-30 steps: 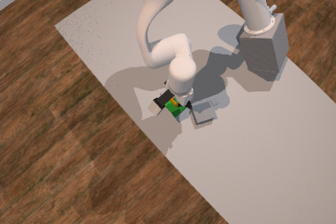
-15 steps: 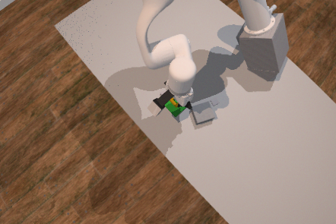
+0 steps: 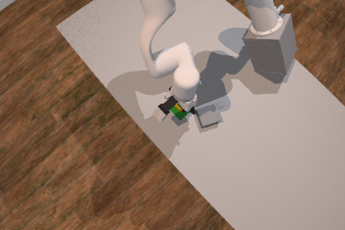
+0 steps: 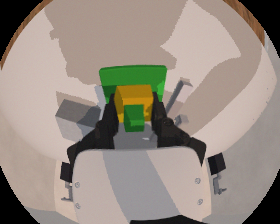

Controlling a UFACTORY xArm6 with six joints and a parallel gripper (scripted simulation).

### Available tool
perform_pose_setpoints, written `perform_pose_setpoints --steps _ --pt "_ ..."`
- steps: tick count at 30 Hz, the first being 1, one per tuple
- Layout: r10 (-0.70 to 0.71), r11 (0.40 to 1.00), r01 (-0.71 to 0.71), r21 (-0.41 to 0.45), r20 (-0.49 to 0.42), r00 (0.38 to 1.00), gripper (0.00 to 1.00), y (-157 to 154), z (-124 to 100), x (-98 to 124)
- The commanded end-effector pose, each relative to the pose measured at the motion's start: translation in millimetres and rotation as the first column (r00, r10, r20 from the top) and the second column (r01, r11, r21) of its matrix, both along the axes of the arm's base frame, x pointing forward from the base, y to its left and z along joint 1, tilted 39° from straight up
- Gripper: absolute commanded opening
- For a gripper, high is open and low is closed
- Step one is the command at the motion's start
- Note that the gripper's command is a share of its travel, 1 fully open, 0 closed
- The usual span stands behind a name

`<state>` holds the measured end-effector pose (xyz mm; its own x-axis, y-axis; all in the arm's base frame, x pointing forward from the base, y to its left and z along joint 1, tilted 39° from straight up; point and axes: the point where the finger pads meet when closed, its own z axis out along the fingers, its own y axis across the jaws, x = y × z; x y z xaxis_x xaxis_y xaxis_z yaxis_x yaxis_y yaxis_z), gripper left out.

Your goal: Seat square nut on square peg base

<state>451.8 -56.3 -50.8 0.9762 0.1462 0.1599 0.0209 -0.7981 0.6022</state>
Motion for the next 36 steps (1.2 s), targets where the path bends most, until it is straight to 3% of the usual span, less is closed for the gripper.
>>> perform_pose_setpoints --steps 1,26,27,36 --pt "0.002 1.000 -0.002 0.001 0.004 1.000 0.00 -1.3 -2.2 2.6" --pt "0.002 1.000 -0.002 0.001 0.004 1.000 0.00 -1.3 -2.2 2.6" --pt "0.002 1.000 -0.002 0.001 0.004 1.000 1.00 -1.3 -2.2 2.6" --pt "0.002 1.000 -0.002 0.001 0.004 1.000 1.00 -1.3 -2.2 2.6"
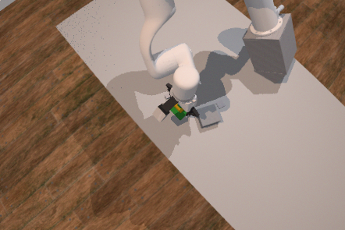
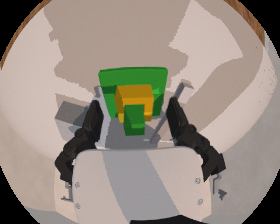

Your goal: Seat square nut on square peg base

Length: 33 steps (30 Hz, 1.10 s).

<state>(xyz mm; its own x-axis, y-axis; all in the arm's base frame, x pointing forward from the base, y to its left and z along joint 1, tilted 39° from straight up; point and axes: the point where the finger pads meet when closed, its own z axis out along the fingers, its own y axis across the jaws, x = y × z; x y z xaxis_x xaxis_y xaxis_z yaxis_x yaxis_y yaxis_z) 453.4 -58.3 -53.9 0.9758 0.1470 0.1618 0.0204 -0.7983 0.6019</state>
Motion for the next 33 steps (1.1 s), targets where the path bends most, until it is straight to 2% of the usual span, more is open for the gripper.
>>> perform_pose_setpoints --steps 1,13,16,19,21,26,29,33 --pt "0.001 1.000 -0.001 0.001 0.002 1.000 1.00 0.8 0.8 1.0" --pt "0.001 1.000 -0.001 -0.002 0.004 1.000 1.00 3.4 5.2 1.3" --pt "0.000 1.000 0.000 -0.012 0.012 1.000 1.00 17.2 27.1 1.6" --pt "-0.001 1.000 0.002 -0.020 0.018 1.000 1.00 41.9 62.6 -3.8" --pt "-0.001 1.000 0.002 -0.020 0.018 1.000 1.00 41.9 62.6 -3.8" --pt "-0.001 1.000 0.001 -0.005 0.007 1.000 1.00 82.8 112.3 -27.2" --pt "0.001 1.000 -0.001 0.004 0.000 1.000 1.00 93.0 123.1 -35.6" --pt "0.001 1.000 -0.001 0.005 -0.001 1.000 1.00 93.9 124.0 -36.4"
